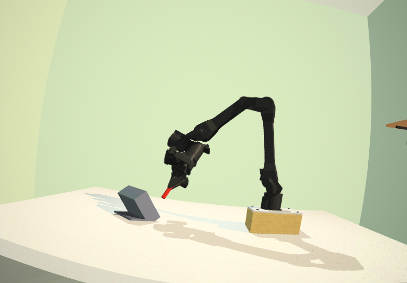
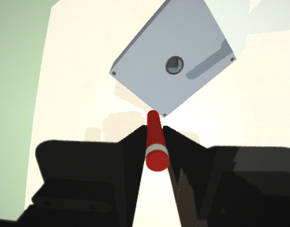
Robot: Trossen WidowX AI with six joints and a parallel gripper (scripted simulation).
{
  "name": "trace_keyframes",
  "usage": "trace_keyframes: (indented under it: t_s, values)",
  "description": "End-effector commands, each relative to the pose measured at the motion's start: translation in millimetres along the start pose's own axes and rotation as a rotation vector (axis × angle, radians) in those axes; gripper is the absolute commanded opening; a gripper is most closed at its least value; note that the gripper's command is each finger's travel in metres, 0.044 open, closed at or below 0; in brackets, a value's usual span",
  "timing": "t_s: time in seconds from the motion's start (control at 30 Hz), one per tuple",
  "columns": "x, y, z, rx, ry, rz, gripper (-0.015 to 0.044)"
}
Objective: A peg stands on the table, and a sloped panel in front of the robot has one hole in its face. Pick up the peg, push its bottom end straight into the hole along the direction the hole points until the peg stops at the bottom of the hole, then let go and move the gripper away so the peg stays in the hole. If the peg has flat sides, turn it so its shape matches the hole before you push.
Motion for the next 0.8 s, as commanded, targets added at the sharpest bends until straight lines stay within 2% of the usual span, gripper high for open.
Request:
trace_keyframes:
  t_s: [0.0,0.77]
  values:
    - [2,-4,-3,-0.013,-0.021,0.025,0.0]
    - [2,-28,-19,-0.068,-0.142,0.126,0.0]
Point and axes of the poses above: the point midway between the two fingers, 35 mm back from their tips, its own z axis out along the fingers, its own y axis across the jaws, x = y × z, the point moved 5 cm from there along -z, back along the fingers, and after that the axes turned 3 degrees about -z, right-handed, at the moved point
